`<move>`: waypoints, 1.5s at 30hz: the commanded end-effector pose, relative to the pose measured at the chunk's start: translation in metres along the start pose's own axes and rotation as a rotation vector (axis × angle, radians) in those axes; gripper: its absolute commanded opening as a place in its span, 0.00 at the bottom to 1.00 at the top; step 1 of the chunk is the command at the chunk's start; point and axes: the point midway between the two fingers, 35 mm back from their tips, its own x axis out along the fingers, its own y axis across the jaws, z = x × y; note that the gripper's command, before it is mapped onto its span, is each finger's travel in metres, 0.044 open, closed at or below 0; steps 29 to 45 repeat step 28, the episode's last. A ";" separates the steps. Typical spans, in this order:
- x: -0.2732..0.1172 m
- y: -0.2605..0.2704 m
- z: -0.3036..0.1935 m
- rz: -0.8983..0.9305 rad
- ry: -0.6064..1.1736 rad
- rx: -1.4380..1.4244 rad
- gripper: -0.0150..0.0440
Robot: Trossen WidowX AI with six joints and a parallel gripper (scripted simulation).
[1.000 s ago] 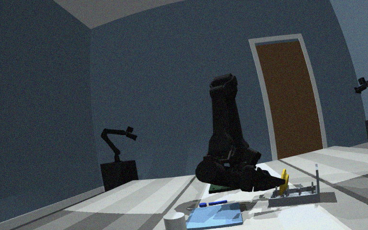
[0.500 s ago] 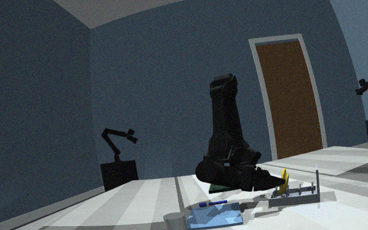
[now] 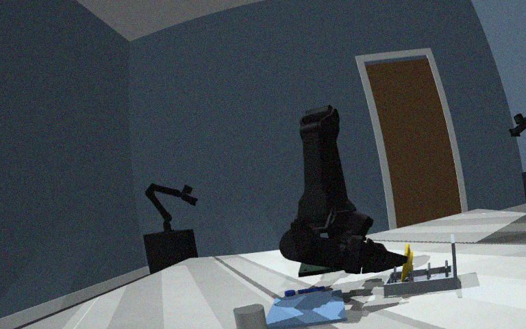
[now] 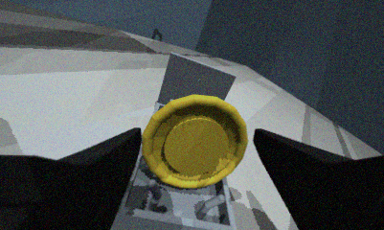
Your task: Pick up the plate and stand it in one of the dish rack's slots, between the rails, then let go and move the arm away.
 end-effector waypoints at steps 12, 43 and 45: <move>-0.012 -0.030 0.071 0.007 -0.009 0.046 0.93; -0.031 -0.054 0.106 -0.038 0.137 0.181 0.93; -0.031 -0.054 0.106 -0.038 0.137 0.181 0.93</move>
